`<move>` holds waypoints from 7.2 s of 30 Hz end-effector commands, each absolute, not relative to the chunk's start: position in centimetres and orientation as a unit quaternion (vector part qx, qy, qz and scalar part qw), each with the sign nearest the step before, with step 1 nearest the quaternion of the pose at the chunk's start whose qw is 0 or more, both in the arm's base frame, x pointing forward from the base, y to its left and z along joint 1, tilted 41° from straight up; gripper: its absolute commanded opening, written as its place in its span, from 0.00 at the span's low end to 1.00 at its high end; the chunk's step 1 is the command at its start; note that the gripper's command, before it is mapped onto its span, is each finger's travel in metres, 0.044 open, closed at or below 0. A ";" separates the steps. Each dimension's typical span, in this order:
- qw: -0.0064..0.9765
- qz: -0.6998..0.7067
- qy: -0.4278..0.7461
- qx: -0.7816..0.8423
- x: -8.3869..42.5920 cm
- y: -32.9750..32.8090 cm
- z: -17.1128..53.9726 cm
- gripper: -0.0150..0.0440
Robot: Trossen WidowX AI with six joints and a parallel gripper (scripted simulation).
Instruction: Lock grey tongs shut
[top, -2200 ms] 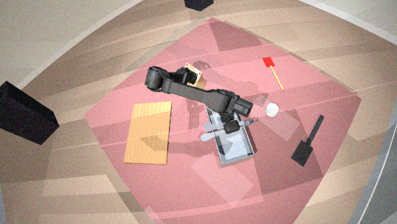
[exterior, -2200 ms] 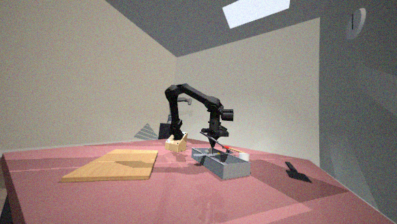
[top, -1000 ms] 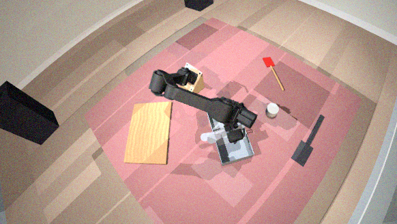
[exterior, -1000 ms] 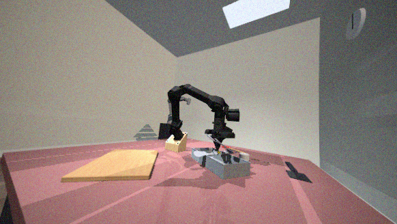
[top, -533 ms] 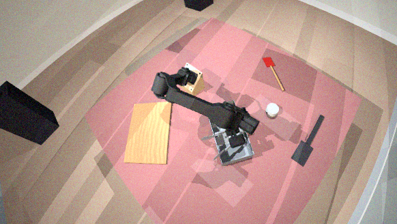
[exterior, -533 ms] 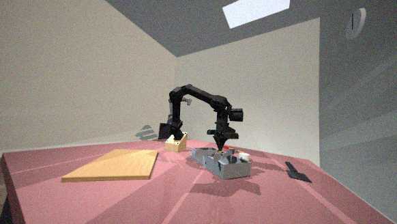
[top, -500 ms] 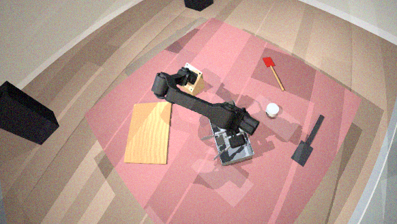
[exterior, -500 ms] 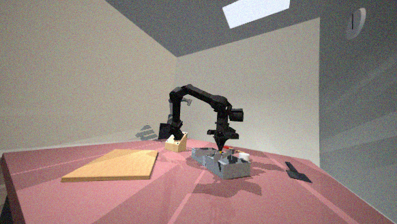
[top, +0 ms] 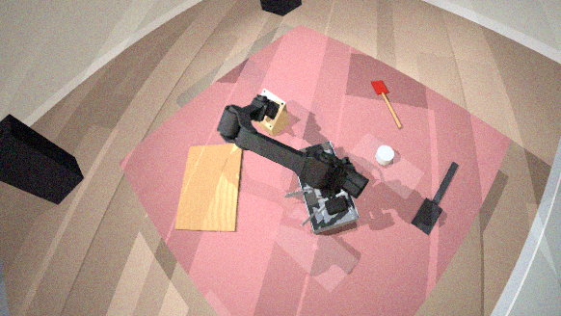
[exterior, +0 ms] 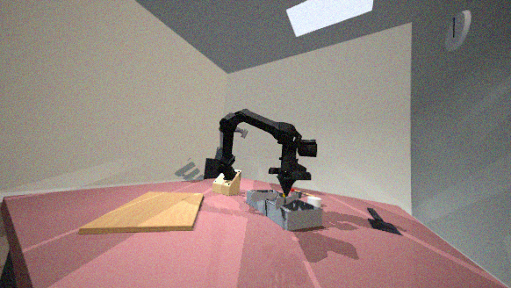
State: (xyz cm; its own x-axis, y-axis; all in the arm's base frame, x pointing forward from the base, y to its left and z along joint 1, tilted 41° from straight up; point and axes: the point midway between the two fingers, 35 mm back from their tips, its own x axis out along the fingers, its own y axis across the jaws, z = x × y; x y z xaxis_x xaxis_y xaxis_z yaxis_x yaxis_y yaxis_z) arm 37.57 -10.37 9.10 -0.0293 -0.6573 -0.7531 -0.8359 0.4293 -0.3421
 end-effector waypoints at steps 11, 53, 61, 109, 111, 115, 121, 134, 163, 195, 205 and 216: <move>0.458 0.097 0.711 -0.525 37.6 -10.4 9.1 0.00; 0.398 0.172 0.699 -0.569 37.5 -6.3 12.2 1.00; 0.396 0.174 0.699 -0.570 37.4 -6.4 12.1 1.00; 0.396 0.174 0.698 -0.570 37.5 -10.9 7.2 1.00; 0.396 0.174 0.698 -0.570 37.5 -11.1 6.9 1.00; 0.396 0.174 0.698 -0.570 37.4 -11.6 6.4 1.00; 0.396 0.173 0.699 -0.571 37.3 -12.2 5.7 1.00; 0.399 0.172 0.698 -0.570 37.2 -12.9 5.1 0.91; 0.399 0.172 0.698 -0.570 37.2 -12.9 5.1 0.55; 0.399 0.172 0.698 -0.570 37.3 -12.7 5.3 0.00; 0.397 0.175 0.698 -0.570 37.9 -4.9 13.9 0.00; 0.396 0.175 0.699 -0.570 37.7 -4.3 14.7 0.00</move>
State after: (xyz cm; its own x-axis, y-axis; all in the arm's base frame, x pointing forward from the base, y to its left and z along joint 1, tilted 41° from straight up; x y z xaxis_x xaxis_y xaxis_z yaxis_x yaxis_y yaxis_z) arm 37.71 -4.49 14.41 -0.0375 -0.6609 -0.7495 -0.9366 0.2848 -0.2043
